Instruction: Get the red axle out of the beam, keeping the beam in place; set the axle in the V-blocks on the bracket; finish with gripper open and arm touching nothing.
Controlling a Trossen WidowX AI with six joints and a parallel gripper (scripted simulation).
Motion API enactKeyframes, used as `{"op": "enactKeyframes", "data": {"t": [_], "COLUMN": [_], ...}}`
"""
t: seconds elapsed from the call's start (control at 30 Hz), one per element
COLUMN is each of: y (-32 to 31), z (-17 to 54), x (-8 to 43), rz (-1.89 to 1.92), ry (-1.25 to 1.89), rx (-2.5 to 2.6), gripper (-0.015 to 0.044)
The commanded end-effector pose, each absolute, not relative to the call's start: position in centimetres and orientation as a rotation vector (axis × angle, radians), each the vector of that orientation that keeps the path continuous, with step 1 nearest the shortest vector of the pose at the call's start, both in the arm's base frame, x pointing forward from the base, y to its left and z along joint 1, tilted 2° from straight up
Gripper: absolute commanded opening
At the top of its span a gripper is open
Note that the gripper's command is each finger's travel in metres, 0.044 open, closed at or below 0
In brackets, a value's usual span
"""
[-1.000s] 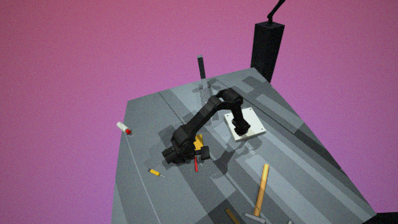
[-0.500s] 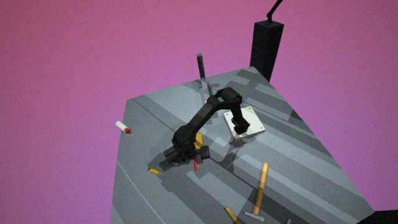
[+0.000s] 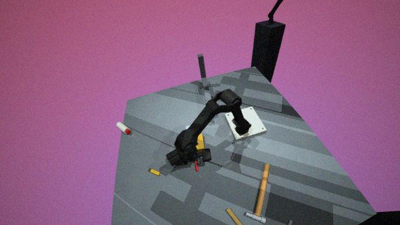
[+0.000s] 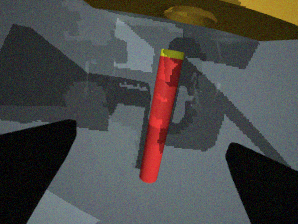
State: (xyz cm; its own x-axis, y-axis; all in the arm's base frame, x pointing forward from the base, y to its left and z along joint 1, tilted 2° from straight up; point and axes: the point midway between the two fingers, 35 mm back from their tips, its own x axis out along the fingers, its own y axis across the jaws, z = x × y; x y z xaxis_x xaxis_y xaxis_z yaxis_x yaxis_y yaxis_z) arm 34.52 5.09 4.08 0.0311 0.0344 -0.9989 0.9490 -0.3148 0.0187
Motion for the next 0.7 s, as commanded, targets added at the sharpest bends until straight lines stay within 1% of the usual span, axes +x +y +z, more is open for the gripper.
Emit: {"op": "enactKeyframes", "data": {"t": [0.0,0.6,0.67], "y": [5.1,5.1,5.1], "z": [3.3,1.4,1.6], "x": [34.3,34.2,34.3], "rz": [-1.407,-1.408,-1.406], "ry": [1.054,1.054,1.054], "rx": [1.477,1.476,1.479], "gripper": [0.0440,0.0440,0.0387]}}
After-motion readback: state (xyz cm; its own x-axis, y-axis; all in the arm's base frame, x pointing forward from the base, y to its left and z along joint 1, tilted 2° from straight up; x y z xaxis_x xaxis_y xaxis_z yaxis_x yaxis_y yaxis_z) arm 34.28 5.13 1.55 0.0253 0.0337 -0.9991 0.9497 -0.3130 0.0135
